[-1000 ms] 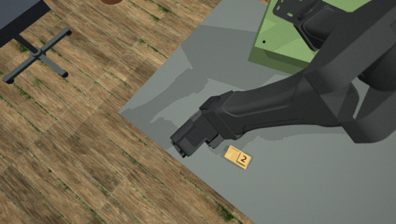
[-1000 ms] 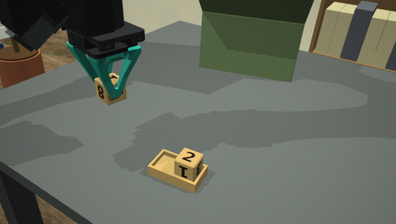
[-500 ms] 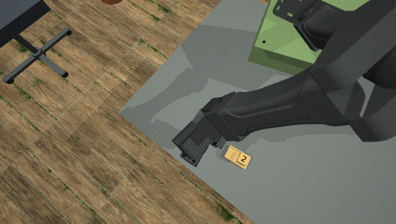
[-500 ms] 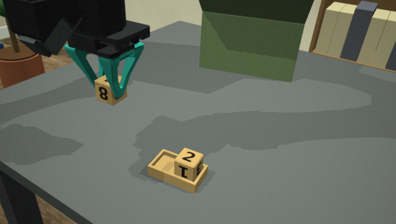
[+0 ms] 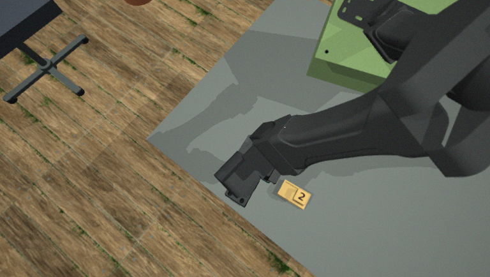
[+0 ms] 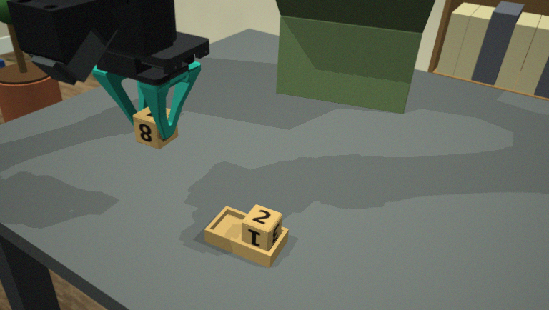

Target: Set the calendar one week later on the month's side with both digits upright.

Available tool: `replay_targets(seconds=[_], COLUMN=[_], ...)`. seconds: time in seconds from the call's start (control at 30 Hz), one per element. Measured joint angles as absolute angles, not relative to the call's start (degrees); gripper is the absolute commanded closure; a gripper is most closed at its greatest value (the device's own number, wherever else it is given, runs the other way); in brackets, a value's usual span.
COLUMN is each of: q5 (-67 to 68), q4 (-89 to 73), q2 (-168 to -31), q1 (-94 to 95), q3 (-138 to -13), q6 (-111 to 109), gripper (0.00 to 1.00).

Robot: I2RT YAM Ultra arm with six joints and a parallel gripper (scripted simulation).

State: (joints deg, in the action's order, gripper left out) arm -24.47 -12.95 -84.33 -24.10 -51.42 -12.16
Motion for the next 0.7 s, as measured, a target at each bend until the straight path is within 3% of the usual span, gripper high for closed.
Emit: replay_targets(seconds=[0.7], q5=[-20.99], q4=[-0.54], q2=[-99.98], q1=[-18.70], q3=[-54.98], q6=[-8.93], gripper=[0.73])
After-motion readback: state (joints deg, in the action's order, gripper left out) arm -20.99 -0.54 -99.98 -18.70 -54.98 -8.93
